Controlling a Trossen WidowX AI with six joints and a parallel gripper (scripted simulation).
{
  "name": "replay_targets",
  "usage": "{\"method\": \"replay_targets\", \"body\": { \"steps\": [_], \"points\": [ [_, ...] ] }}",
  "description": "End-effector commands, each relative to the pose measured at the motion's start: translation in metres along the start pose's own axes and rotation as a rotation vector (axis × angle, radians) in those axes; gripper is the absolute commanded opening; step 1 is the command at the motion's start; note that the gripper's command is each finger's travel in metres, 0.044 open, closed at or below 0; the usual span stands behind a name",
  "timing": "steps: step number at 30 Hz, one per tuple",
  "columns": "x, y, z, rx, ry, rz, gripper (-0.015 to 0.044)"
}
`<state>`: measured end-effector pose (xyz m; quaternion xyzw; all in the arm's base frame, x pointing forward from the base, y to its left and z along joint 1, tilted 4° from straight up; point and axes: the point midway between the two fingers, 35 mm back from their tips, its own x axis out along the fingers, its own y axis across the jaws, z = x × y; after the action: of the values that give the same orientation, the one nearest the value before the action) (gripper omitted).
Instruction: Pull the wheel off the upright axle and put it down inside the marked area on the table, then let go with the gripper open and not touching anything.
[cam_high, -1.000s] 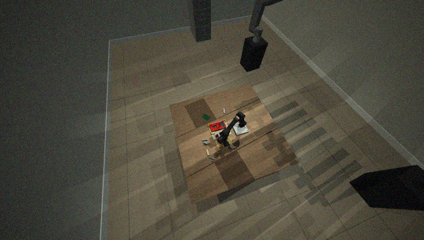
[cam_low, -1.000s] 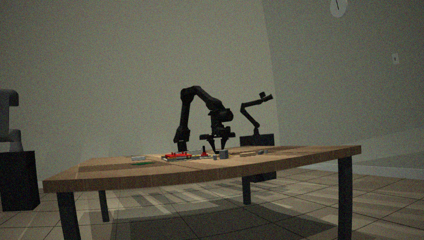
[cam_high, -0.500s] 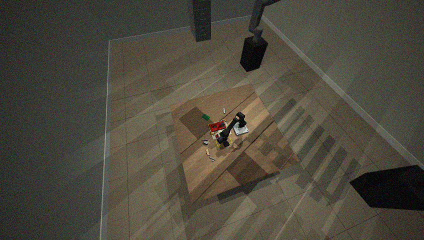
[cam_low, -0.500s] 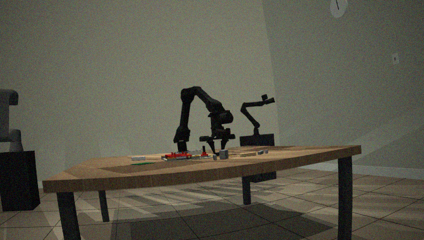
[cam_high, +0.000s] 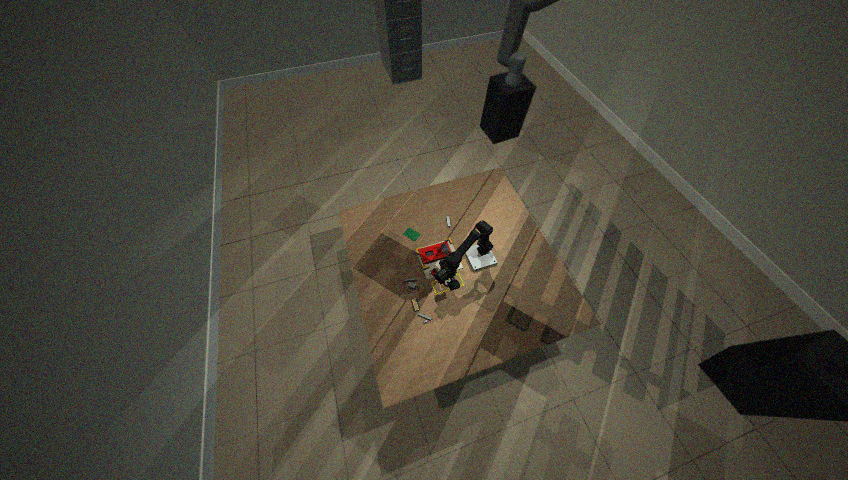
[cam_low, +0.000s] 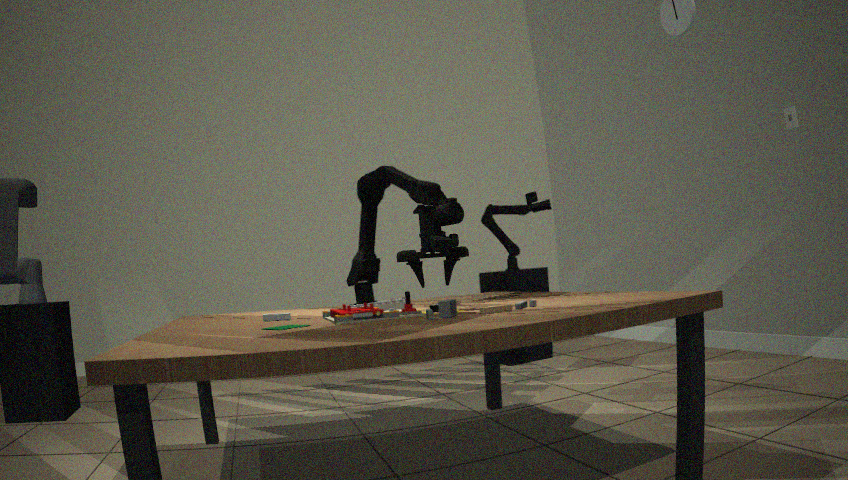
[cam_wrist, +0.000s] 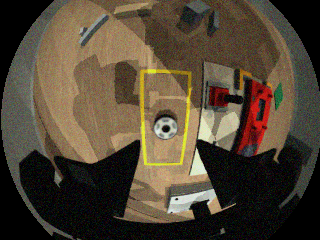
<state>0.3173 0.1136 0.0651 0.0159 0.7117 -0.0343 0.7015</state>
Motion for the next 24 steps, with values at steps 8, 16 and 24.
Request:
{"method": "replay_targets", "body": {
  "steps": [8,16,24],
  "points": [
    [-0.047,-0.033,-0.076,0.001,0.018,-0.004,0.0440],
    [-0.049,-0.036,-0.081,0.001,0.019,-0.005,0.0440],
    [-0.049,-0.036,-0.081,0.001,0.019,-0.005,0.0440]
  ]
}}
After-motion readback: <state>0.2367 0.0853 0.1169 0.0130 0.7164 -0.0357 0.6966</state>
